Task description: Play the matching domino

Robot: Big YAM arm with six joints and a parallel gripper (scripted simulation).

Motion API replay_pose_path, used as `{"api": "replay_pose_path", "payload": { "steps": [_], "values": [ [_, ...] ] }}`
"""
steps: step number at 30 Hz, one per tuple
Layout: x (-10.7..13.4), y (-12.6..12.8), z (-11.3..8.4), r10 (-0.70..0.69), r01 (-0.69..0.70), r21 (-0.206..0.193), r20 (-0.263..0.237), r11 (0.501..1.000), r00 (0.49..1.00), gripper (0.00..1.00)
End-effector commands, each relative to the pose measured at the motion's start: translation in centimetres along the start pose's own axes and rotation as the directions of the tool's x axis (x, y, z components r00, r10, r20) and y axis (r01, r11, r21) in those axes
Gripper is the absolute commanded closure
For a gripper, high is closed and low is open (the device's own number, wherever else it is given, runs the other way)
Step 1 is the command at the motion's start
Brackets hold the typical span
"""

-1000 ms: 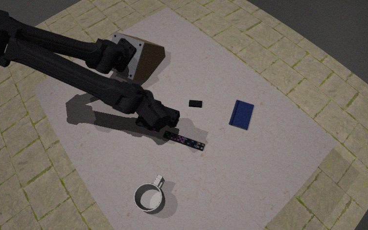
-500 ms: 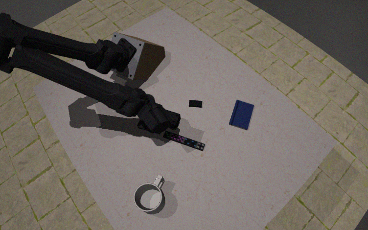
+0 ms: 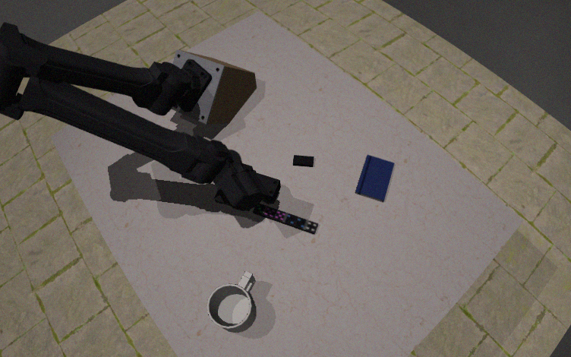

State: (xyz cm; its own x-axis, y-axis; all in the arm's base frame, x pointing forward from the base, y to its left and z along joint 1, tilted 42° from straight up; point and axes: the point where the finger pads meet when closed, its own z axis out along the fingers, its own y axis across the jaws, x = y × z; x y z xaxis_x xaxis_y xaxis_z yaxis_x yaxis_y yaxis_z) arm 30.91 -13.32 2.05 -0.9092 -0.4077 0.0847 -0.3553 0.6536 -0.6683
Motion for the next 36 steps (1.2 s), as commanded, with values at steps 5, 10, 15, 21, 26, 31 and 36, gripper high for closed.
{"api": "replay_pose_path", "payload": {
  "steps": [5,10,15,21,26,31,36],
  "values": [
    [0.0,0.0,0.1,-0.001,0.001,0.002,0.003,1.0,1.0,0.78],
    [0.1,0.1,0.2,-0.003,0.003,0.002,0.003,1.0,1.0,0.78],
    [0.1,0.1,0.2,-0.003,0.003,0.002,0.003,1.0,1.0,0.78],
    [-0.8,0.1,0.5,0.001,-0.001,0.003,0.006,1.0,1.0,0.78],
    [-1.3,0.2,0.9,0.002,-0.002,0.003,0.006,1.0,1.0,0.78],
    [-1.3,0.2,0.9,0.002,-0.002,0.003,0.006,1.0,1.0,0.78],
    [-0.7,0.4,0.6,-0.007,0.007,-0.003,-0.009,1.0,1.0,0.78]
  ]
}}
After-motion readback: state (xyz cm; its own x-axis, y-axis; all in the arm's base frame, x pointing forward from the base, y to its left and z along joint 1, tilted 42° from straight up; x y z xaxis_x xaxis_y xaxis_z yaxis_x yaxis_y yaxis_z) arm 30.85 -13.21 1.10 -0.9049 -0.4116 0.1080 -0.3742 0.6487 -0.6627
